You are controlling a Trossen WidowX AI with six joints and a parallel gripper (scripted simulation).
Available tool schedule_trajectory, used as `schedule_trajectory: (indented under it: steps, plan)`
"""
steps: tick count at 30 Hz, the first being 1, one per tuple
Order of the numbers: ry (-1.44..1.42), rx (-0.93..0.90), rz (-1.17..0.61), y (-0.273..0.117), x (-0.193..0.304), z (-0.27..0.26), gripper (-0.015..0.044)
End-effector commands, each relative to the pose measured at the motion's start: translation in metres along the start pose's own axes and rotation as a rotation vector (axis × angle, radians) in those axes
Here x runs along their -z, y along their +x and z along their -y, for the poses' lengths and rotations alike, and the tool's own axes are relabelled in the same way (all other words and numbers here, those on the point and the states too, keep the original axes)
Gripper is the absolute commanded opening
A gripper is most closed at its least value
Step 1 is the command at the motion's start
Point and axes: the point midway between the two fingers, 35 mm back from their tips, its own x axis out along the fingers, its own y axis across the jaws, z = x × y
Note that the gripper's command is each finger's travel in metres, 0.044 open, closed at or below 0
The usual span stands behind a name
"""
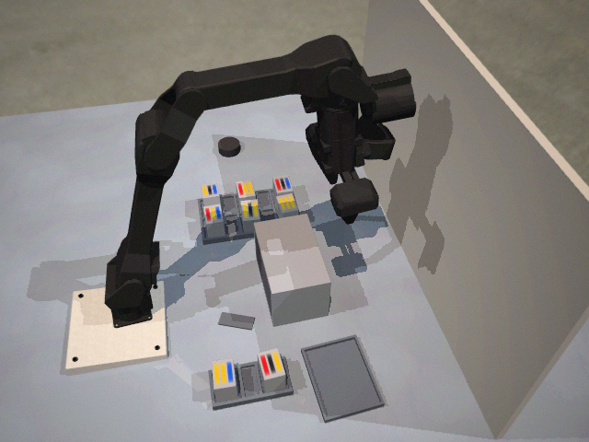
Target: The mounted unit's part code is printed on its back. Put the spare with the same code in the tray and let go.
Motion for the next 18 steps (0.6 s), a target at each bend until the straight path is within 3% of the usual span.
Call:
schedule_trajectory:
  steps: [1, 9, 18]
  plan:
    - [0.003, 0.004, -0.007, 0.001, 0.0, -0.001, 0.044]
    - [-0.072, 0.0, -0.012, 0.003, 0.004, -0.012, 0.044]
    - [-1.048, -0.063, -0.064, 0.034, 0.084, -0.129, 0.044]
